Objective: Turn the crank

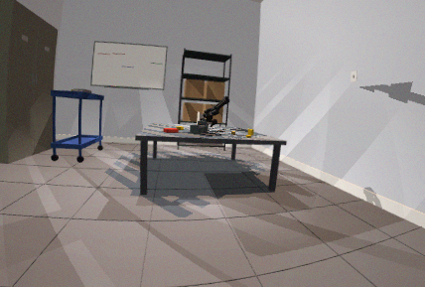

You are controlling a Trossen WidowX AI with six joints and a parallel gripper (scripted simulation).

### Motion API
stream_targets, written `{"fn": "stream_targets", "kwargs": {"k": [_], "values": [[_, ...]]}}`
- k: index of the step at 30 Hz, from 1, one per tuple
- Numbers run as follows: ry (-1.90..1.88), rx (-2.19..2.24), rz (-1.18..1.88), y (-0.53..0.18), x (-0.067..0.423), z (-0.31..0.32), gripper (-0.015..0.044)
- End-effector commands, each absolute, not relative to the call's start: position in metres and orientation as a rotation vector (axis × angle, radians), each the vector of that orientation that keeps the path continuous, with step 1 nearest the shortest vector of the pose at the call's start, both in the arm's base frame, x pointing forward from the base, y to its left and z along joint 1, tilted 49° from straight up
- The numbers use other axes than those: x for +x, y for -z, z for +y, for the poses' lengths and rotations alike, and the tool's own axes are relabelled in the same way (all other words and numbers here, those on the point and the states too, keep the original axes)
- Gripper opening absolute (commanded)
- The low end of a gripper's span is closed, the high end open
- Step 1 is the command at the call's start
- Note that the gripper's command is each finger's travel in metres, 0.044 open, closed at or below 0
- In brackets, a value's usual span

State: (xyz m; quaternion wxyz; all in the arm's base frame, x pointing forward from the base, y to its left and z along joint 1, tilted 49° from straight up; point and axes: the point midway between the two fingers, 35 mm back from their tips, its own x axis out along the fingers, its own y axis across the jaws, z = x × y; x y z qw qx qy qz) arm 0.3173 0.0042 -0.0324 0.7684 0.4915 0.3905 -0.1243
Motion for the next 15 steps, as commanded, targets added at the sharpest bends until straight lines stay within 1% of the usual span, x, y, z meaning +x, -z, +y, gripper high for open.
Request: {"fn": "stream_targets", "kwargs": {"k": [1, 15], "values": [[0.262, 1.063, 0.842, 0.024, 0.318, -0.003, 0.044], [0.264, 1.061, 0.842, -0.006, 0.314, -0.038, 0.044]]}}
